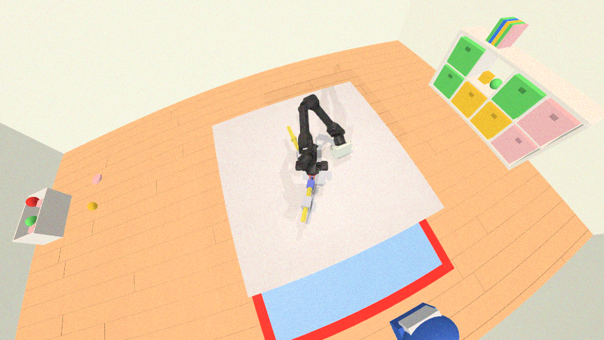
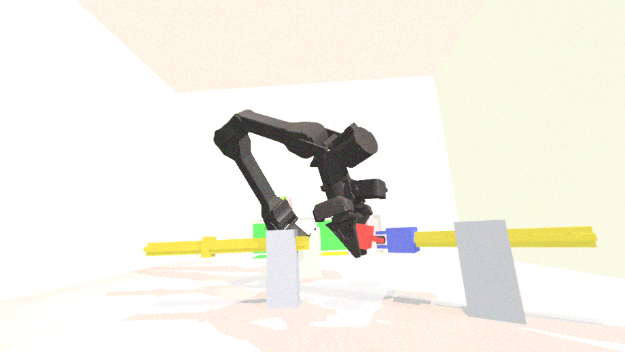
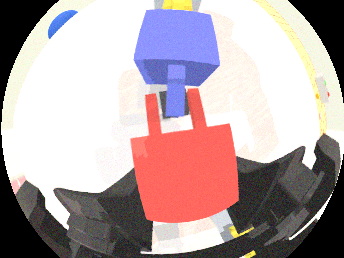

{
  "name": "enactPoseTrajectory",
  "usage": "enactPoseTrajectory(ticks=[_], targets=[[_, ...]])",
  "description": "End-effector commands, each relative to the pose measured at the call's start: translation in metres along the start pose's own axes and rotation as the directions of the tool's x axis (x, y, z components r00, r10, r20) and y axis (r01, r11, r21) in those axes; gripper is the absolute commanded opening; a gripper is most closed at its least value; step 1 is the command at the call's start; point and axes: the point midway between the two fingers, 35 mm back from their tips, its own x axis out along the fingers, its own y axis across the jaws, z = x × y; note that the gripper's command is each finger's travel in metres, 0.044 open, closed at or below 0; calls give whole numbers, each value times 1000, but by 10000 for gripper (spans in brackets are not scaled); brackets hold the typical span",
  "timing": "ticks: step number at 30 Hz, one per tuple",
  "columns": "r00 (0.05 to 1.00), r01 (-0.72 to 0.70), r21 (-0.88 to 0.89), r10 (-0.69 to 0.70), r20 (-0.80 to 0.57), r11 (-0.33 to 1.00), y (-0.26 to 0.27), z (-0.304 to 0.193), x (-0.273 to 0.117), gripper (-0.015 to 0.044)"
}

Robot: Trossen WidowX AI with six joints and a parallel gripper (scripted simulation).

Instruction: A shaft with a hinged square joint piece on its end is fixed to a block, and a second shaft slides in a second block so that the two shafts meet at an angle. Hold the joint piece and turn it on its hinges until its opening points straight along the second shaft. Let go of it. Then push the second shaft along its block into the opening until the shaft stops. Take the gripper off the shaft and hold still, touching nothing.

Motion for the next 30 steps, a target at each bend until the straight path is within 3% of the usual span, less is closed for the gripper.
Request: enactPoseTrajectory(ticks=[1, 17, 22, 25, 30], targets=[[1000, -1, -5, 1, 2, 1000, 0, 0, 0, 0], [1000, -1, -1, 1, 1, 1000, 0, 0, 0, 0], [1000, -1, -1, 1, 1, 1000, 0, 0, 0, 131], [1000, -1, -1, 1, 1, 1000, 0, 0, 0, 147], [1000, -1, -1, 1, 1, 1000, 0, 0, 0, 278]])
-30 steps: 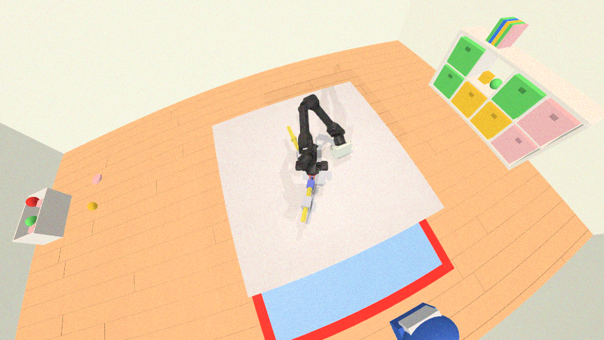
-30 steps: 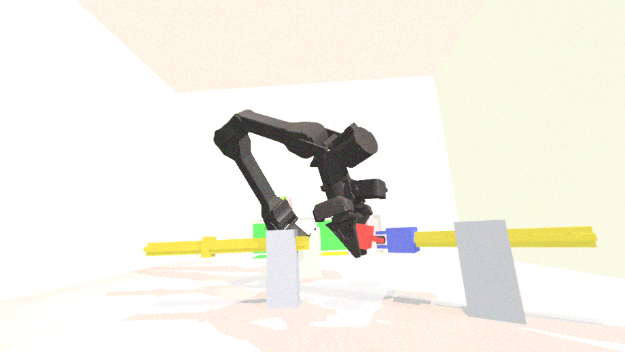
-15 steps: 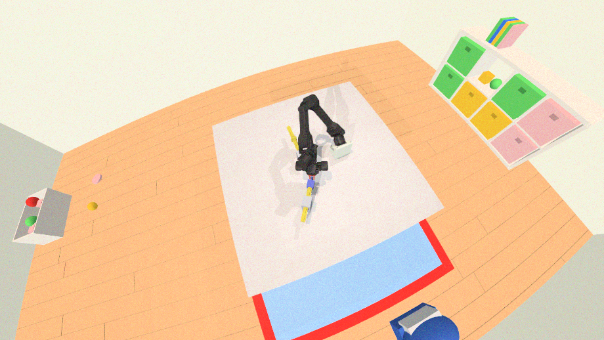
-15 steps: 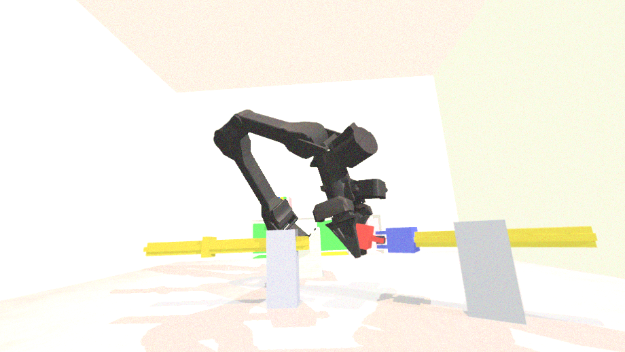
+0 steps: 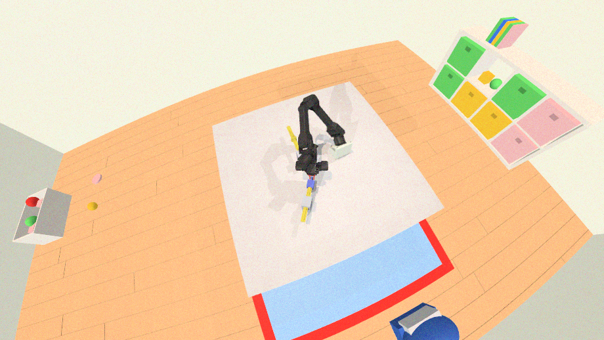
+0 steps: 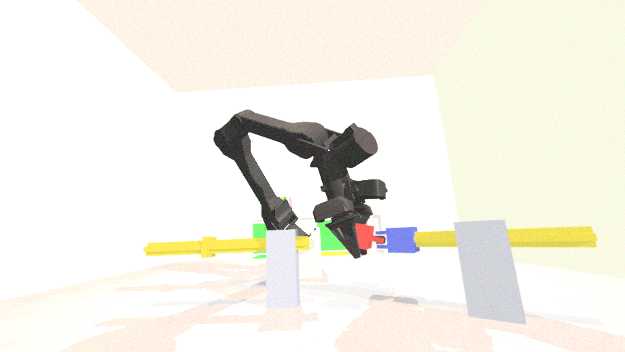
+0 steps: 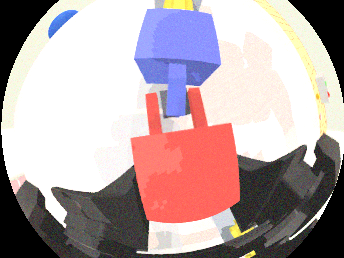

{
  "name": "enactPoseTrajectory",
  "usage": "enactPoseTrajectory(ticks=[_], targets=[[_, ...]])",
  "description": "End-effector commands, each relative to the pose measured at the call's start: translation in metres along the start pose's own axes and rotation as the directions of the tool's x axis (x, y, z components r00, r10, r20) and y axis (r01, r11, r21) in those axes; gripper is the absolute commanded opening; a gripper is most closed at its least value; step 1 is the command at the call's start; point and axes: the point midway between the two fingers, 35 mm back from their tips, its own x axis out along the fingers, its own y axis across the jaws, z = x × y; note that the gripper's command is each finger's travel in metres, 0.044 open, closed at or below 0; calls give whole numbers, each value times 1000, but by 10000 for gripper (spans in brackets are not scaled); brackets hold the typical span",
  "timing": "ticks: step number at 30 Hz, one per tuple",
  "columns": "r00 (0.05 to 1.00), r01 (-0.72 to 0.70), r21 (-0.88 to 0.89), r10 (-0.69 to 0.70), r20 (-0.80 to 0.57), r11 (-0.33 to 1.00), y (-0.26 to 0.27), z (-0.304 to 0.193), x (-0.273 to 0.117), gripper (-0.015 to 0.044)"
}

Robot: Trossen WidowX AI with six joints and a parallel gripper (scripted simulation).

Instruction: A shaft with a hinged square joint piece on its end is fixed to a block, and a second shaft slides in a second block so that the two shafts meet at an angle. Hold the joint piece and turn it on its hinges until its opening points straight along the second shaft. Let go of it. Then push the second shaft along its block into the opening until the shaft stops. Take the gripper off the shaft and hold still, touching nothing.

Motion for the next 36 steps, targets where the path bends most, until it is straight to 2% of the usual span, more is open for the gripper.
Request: enactPoseTrajectory(ticks=[1, 6, 7, 18, 24, 31, 36], targets=[[1000, 1, 0, -1, 1, 1000, 0, 0, 0, 304], [1000, 1, 0, -1, 1, 1000, 0, 0, 0, 436], [1000, 1, 0, -1, 1, 1000, 0, 0, 0, 440], [1000, 0, 1, 0, -5, 1000, 0, 0, 0, 440], [983, -28, 5, 28, -180, 1000, 1, 5, -8, 440], [915, -11, 0, 10, -404, 1000, 0, 10, -24, 440], [894, -1, -5, -1, -447, 1000, 0, 12, -29, 440]])
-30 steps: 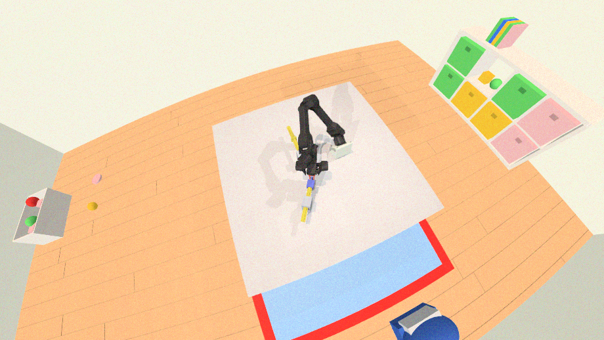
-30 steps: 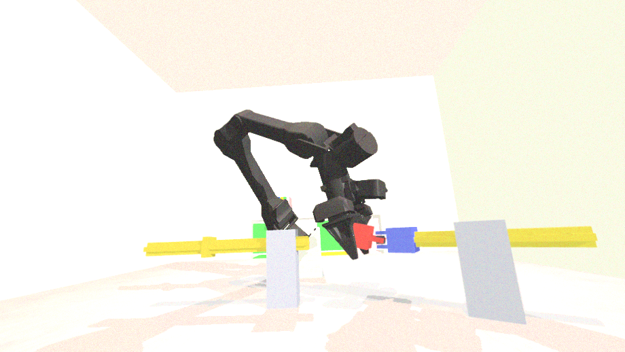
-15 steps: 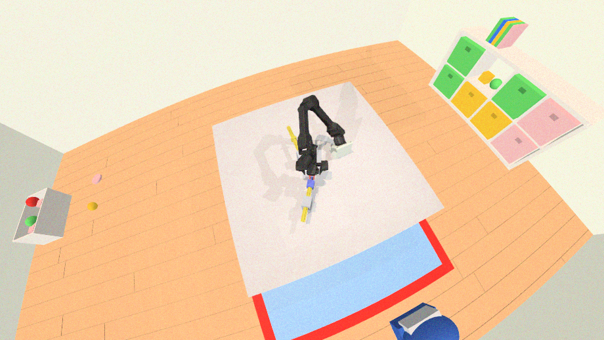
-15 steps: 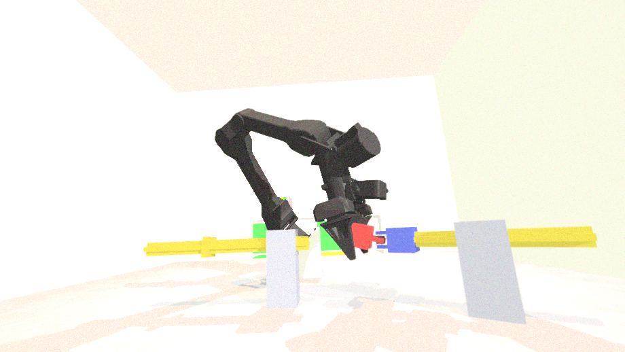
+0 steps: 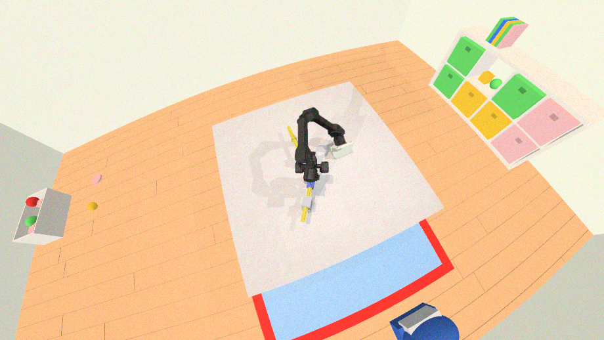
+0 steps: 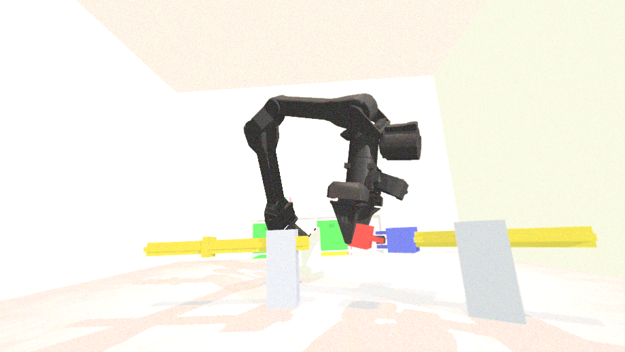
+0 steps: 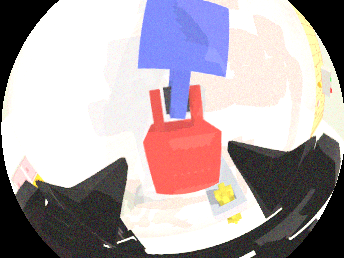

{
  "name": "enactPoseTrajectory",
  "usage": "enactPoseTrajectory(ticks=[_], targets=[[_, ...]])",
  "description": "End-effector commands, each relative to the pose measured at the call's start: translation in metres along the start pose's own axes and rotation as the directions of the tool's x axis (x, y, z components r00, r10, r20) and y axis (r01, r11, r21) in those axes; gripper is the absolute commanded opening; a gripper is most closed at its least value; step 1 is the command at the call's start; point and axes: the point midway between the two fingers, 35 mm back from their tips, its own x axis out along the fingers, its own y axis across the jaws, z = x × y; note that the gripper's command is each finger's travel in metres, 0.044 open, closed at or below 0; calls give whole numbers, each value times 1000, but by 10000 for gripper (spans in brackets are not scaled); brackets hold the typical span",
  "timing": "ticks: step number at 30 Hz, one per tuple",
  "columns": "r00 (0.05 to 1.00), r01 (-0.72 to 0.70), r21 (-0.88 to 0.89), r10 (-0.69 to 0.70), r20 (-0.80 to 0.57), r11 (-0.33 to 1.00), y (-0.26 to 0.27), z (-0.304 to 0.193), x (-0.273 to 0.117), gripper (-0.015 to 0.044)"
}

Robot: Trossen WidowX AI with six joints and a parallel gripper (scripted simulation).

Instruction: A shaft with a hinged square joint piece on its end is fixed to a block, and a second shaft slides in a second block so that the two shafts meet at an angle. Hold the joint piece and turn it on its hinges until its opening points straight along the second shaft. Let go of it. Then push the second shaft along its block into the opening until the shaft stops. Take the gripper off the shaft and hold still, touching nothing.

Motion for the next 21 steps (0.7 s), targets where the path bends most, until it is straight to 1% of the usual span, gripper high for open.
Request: enactPoseTrajectory(ticks=[1, 8, 14, 21], targets=[[1000, 11, 4, -11, -30, 1000, -1, -1, -3, 440], [1000, 7, 18, -7, -13, 1000, -1, -2, -8, 440], [994, 2, 173, -21, 107, 985, -3, -10, -60, 440], [967, -57, 334, -32, 254, 941, 2, -30, -121, 440]])
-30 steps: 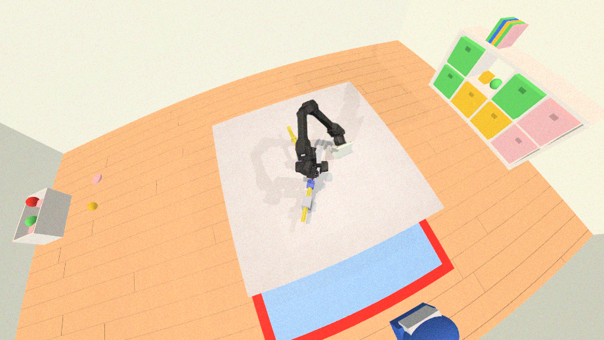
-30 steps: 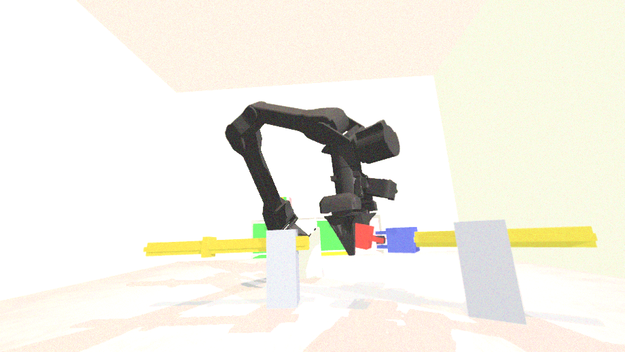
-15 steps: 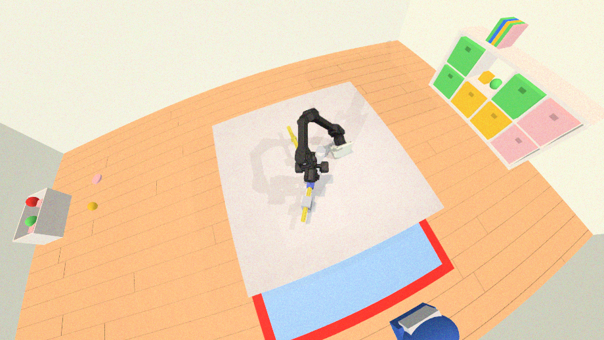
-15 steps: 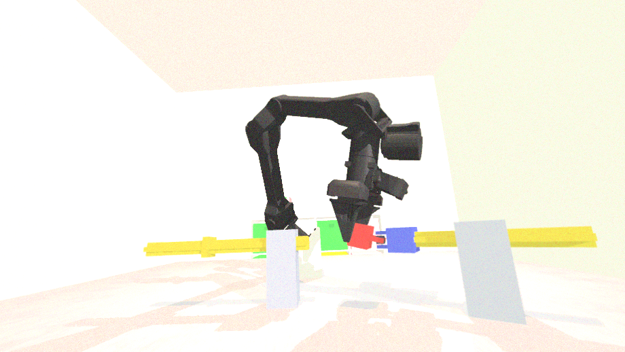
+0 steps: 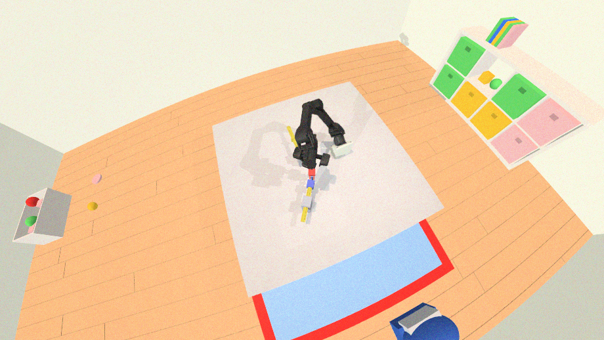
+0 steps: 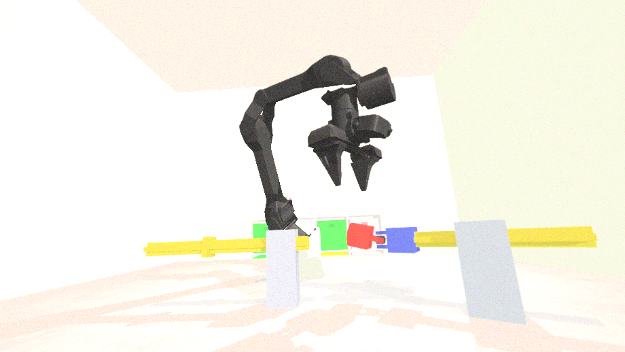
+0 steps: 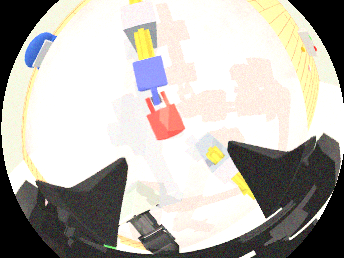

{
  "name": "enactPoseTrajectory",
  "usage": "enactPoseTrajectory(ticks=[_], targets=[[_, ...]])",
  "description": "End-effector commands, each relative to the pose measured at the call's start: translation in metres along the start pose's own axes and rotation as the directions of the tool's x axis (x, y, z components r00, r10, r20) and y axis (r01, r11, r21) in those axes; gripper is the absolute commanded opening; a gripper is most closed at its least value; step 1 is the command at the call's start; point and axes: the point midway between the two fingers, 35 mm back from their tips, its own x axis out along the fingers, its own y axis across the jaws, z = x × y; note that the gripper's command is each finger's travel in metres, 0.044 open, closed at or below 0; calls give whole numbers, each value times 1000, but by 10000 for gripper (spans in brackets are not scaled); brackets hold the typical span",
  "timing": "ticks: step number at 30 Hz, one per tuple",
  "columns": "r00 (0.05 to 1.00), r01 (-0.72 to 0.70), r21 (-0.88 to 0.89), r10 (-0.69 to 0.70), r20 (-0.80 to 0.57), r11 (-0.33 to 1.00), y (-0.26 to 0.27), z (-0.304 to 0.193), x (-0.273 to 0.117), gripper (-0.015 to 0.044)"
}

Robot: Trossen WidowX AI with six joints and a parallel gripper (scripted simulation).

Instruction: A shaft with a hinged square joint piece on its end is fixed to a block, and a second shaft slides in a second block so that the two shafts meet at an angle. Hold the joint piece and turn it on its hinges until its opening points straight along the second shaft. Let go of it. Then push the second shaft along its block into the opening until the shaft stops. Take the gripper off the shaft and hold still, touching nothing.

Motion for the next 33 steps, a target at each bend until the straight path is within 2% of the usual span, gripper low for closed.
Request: enactPoseTrajectory(ticks=[1, 7, 13, 27, 33], targets=[[997, -26, 85, 20, 74, 996, 1, -7, -32, 440], [996, -33, 122, 23, 85, 992, 0, -9, -37, 440], [998, -36, 316, 19, 56, 948, -4, -20, -28, 440], [1000, 2, 717, 12, -14, 697, -14, -48, -6, 440], [1000, 9, 751, 11, -22, 660, -15, -51, -4, 440]])
